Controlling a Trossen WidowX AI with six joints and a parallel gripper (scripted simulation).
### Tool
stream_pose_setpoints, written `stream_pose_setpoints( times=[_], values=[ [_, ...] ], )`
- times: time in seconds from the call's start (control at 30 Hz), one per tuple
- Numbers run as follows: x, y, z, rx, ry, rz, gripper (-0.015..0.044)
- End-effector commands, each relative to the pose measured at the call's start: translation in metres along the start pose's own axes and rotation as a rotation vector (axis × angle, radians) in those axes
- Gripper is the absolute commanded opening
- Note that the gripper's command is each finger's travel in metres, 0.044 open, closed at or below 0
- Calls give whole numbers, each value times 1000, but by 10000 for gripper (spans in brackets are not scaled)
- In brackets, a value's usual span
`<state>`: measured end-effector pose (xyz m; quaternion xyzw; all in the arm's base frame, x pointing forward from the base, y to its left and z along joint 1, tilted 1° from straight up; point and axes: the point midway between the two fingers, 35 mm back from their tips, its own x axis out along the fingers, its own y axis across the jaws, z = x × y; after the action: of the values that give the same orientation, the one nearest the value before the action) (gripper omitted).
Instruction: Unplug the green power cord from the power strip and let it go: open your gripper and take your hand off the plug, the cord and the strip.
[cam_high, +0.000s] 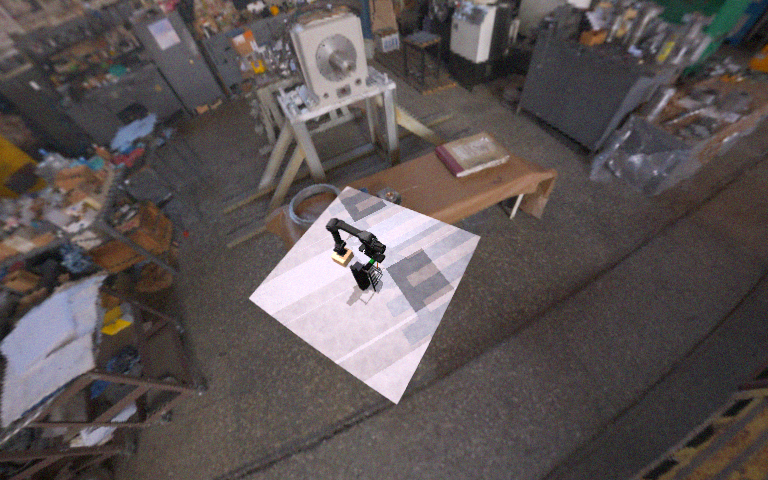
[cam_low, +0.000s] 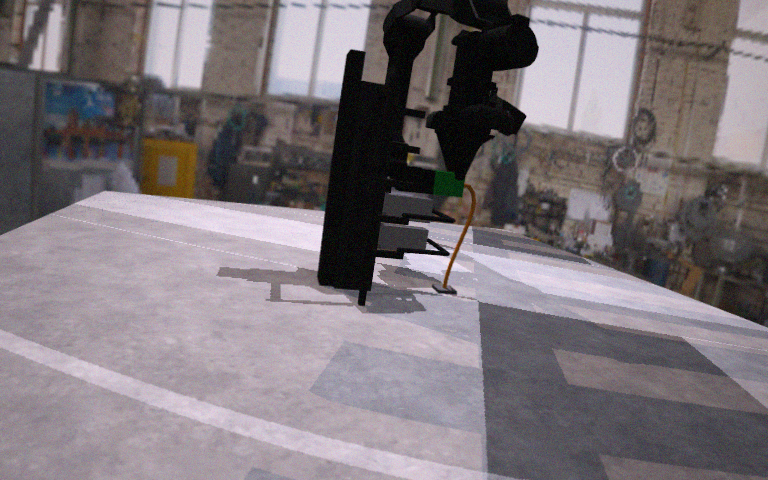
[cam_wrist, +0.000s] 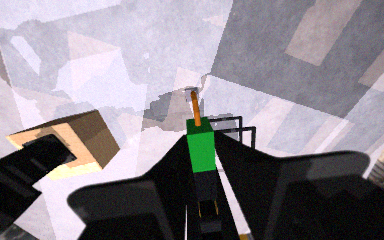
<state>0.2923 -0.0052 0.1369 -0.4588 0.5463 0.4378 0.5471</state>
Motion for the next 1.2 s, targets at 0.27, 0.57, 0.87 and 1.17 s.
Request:
stream_pose_setpoints(
  times=[0.27, 0.57, 0.87, 1.17],
  values=[
    [0, -1, -7, 7, -1, -4, 315],
    [-12, -1, 51, 7, -7, -4, 440],
    [-12, -1, 53, 7, -7, -4, 440],
    [-12, -1, 53, 7, -7, -4, 440]
  ],
)
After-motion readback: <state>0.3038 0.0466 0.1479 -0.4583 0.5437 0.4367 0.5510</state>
